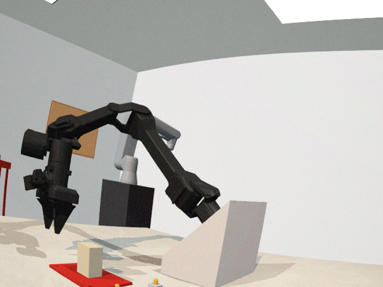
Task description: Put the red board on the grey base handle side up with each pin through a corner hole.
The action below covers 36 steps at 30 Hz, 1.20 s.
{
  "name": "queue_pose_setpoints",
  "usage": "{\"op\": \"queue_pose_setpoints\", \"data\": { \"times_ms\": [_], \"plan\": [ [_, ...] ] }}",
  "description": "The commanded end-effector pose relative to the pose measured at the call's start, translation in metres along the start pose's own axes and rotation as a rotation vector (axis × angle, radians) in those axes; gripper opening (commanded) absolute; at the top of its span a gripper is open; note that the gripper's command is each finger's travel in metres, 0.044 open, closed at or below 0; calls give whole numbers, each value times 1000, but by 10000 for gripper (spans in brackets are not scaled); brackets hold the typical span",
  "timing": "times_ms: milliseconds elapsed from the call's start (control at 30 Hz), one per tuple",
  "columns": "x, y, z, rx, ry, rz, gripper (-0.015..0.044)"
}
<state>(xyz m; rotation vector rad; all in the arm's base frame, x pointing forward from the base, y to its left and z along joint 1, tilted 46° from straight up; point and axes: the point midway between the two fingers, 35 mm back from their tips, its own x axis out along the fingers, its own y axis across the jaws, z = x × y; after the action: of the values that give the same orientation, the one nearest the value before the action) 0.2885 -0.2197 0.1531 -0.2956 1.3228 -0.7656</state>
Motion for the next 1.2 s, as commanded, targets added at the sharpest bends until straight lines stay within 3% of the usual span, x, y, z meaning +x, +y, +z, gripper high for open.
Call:
{"op": "queue_pose_setpoints", "data": {
  "times_ms": [0, 200, 400, 533, 1167],
  "plan": [
    [-16, 54, -11, -107, 55, 0, 440],
    [-50, 118, -40, -288, 94, -79, 440],
    [-59, 129, -47, -331, 92, -108, 440],
    [-27, 125, -49, -330, 91, -109, 440],
    [5, 122, -51, -330, 91, -109, 440]
  ]
}}
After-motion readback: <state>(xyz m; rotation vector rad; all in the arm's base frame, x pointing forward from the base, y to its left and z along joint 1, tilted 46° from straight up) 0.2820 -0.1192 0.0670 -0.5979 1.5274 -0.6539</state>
